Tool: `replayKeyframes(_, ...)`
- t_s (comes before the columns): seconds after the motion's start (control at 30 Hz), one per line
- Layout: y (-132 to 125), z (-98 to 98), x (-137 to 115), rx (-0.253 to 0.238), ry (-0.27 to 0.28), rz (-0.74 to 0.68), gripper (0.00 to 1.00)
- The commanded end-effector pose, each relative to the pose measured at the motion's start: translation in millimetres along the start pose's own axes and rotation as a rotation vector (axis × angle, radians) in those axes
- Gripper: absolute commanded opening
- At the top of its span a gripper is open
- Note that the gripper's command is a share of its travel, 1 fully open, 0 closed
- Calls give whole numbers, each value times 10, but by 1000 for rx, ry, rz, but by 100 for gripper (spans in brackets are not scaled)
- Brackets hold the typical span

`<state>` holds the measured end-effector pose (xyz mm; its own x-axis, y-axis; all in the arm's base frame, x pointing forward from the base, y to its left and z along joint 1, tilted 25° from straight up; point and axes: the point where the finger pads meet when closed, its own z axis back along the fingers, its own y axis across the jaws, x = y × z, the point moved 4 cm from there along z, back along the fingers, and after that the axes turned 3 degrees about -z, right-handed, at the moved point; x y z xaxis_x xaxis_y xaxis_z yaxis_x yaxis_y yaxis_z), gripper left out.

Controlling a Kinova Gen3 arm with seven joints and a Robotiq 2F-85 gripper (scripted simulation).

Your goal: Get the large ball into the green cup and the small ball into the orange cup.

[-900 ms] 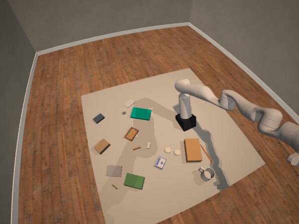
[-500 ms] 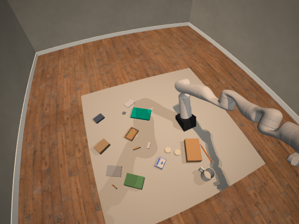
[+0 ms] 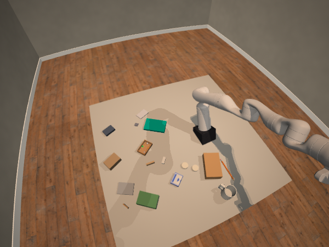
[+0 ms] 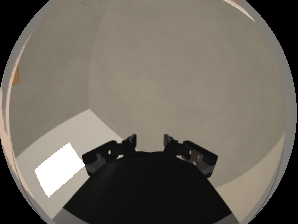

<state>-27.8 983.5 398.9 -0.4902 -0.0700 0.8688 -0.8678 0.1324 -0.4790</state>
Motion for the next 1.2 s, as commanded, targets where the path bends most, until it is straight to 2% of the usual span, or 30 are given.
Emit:
replayKeyframes(0.0,-92,-4,-6,-10,2,3,100)
replayKeyframes(0.13,-255,-7,-69,-24,12,16,100)
replayKeyframes(0.2,-255,-7,-69,-24,12,16,100)
replayKeyframes(0.3,-437,-7,-142,-40,25,31,100)
replayKeyframes(0.5,-962,20,-372,-85,67,73,100)
replayKeyframes(0.7,-1695,132,-740,-145,143,127,100)
replayKeyframes(0.77,-1695,132,-740,-145,143,127,100)
replayKeyframes(0.97,-2591,406,-1266,-214,263,184,100)
replayKeyframes(1.17,-3416,857,-1884,-285,435,229,100)
